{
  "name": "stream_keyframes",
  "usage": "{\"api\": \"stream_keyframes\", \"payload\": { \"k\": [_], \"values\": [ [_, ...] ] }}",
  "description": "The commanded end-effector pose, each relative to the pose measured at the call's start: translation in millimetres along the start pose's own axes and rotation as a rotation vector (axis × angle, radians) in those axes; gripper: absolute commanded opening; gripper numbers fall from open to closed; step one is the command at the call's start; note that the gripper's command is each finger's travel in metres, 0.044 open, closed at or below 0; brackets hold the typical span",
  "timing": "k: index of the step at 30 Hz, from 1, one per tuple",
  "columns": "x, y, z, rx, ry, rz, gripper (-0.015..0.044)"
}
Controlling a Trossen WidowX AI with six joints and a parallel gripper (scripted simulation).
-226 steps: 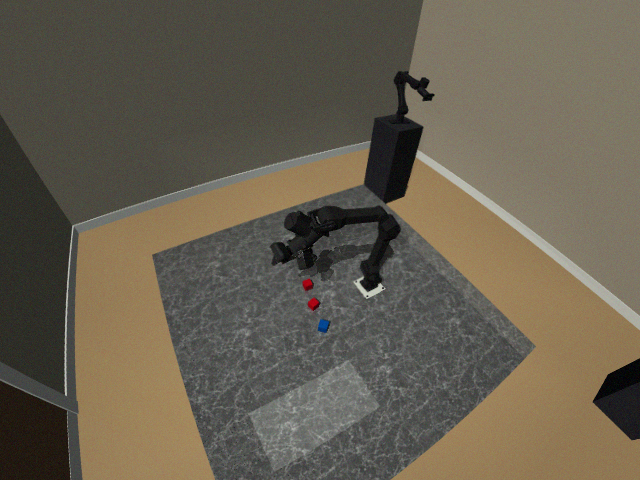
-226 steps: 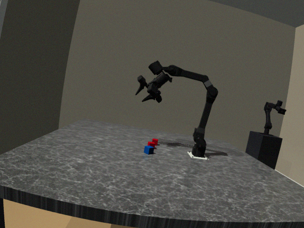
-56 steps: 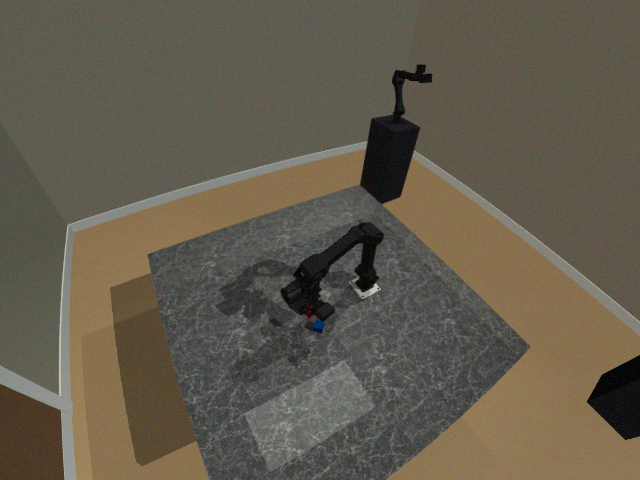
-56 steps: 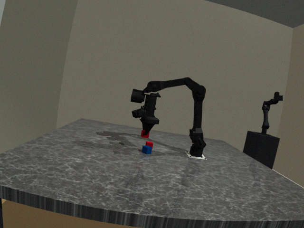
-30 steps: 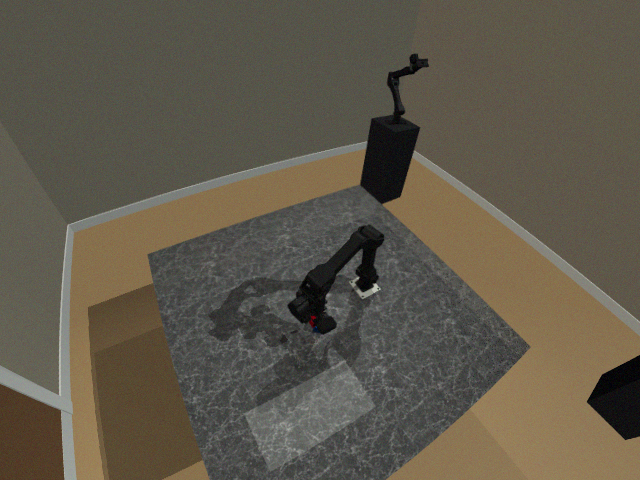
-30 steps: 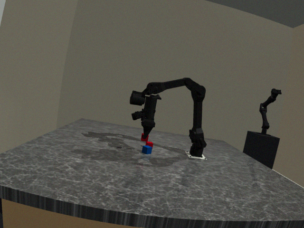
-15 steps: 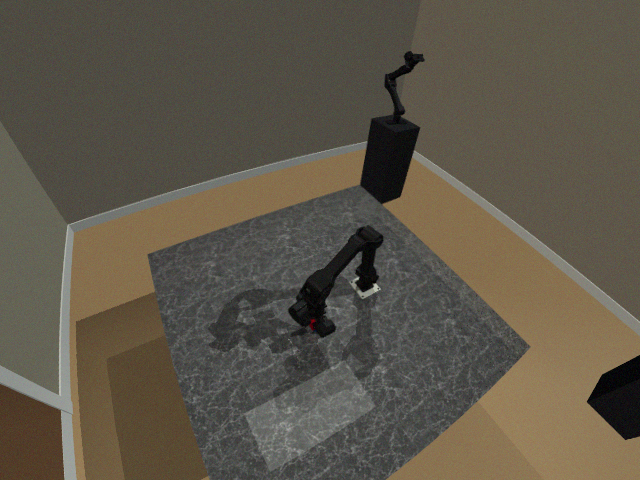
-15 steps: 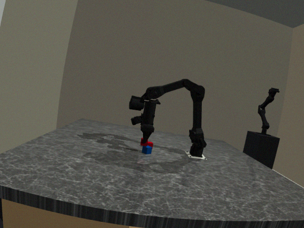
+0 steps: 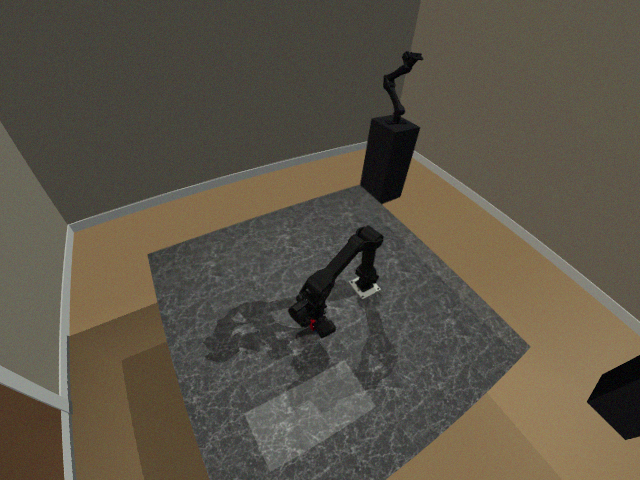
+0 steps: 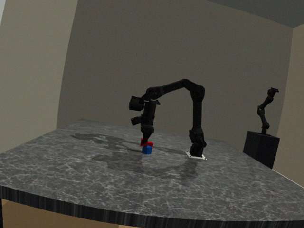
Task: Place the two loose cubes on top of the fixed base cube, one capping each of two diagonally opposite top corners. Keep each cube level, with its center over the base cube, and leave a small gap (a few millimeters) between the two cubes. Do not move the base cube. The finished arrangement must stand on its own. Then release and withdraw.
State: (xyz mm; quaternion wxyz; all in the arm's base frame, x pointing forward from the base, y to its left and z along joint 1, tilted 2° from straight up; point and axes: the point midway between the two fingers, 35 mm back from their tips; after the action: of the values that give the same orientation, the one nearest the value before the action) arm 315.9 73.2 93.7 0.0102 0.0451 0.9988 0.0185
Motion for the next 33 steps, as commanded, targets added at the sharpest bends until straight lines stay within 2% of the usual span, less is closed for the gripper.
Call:
{"api": "stream_keyframes", "payload": {
  "k": [1, 7, 11, 33],
  "values": [
    [-0.3, 0.6, 0.3, -0.003, -0.001, -0.003, 0.0105],
    [-0.3, 0.6, 0.3, -0.003, -0.001, -0.003, 0.0105],
    [-0.3, 0.6, 0.3, -0.003, -0.001, -0.003, 0.0205],
    [0.0, -0.1, -30.3, 0.0, 0.0, 0.0, 0.0205]
  ]
}}
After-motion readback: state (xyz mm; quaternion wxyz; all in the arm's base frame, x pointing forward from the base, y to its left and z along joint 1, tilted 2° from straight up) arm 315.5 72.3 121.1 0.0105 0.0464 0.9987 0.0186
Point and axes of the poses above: the point midway between the two fingers, 35 mm back from their tips, its own z axis out along the fingers, its own y axis across the jaws, x = y × z, and after that the axes turned 4 degrees about z, right-handed
